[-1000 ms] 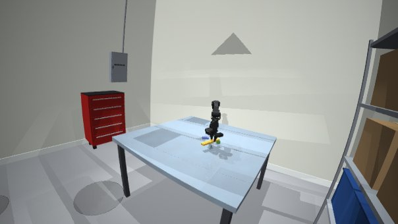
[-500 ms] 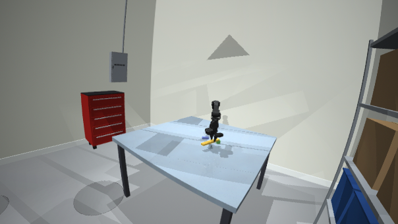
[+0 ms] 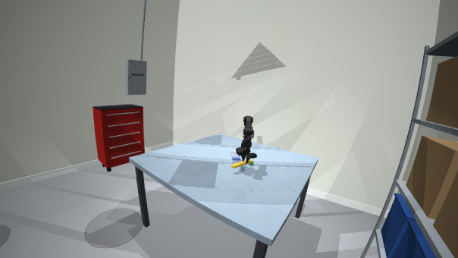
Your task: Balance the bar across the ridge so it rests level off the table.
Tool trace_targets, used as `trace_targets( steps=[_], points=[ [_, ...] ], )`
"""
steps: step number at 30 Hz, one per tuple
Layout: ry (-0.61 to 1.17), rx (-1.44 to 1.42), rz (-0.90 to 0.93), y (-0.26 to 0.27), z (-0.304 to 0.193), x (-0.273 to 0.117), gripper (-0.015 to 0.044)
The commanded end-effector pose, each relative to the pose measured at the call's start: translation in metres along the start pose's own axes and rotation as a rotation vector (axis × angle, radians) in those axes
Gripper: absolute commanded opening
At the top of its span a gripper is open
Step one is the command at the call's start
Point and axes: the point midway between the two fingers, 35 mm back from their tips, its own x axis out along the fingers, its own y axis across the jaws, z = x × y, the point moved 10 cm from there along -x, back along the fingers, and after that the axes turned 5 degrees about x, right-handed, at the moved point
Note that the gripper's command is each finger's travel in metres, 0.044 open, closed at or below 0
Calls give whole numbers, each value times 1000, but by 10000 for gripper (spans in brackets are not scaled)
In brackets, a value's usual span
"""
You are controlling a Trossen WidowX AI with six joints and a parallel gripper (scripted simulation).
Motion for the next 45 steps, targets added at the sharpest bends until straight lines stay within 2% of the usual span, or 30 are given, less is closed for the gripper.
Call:
trace_targets(
  steps=[1,45],
  points=[
    [2,5,3,0,0,1,0],
    [2,5,3,0,0,4,0]
  ],
)
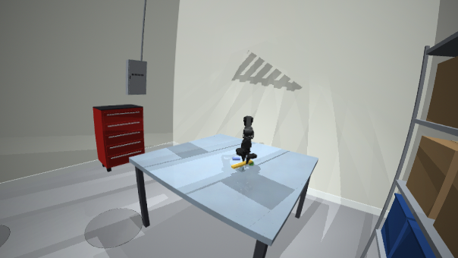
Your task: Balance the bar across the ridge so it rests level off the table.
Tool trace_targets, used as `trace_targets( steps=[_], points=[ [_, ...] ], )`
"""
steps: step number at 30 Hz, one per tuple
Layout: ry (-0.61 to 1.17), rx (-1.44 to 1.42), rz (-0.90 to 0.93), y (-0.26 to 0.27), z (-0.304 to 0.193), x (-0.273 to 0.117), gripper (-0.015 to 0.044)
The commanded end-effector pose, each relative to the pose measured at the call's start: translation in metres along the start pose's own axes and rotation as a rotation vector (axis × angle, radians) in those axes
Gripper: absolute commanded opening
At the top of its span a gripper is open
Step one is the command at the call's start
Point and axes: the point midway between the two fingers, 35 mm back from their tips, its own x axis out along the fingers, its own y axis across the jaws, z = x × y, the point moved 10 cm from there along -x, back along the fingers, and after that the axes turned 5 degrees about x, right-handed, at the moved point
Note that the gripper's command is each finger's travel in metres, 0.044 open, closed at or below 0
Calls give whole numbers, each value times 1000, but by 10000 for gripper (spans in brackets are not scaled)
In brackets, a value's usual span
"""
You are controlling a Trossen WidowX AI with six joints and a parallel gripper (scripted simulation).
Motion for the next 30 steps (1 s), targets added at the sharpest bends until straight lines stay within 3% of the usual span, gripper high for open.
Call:
trace_targets(
  steps=[1,30],
  points=[
    [2,4,3,0,0,1,0],
    [2,4,3,0,0,3,0]
  ],
)
